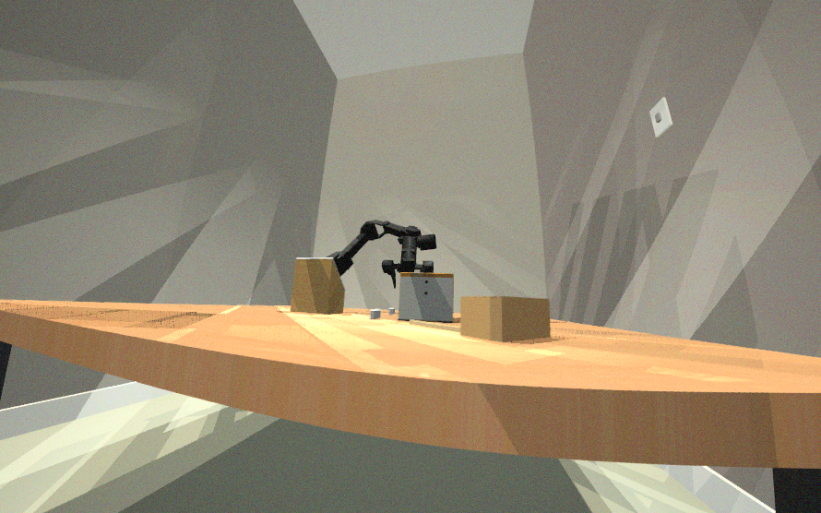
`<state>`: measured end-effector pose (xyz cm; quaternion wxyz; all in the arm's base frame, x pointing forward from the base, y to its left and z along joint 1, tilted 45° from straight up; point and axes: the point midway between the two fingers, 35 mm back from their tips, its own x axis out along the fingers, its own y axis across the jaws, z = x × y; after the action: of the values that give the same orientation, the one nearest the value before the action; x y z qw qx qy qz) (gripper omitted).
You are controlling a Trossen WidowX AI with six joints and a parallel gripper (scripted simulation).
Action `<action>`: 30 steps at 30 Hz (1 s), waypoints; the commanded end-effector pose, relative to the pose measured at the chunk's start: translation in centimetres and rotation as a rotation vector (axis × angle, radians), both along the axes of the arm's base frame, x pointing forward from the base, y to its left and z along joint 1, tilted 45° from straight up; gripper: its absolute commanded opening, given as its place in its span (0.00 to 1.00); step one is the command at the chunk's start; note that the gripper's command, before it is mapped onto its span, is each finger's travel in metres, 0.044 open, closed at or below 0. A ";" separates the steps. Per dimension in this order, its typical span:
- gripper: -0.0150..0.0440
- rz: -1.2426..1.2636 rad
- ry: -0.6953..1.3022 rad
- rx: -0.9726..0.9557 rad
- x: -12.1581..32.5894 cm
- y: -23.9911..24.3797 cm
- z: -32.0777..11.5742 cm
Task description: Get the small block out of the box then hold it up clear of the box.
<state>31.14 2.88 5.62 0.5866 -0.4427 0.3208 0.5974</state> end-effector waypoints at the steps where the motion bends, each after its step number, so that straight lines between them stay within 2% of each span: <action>1: 0.93 -0.003 0.013 0.007 -0.1 0.6 -0.7; 10: 0.93 0.000 0.000 0.001 0.1 0.4 -0.8; 30: 0.93 -0.001 0.001 -0.001 1.0 -3.8 -4.9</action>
<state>32.05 -0.34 1.61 0.5894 -0.4434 0.3210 0.5941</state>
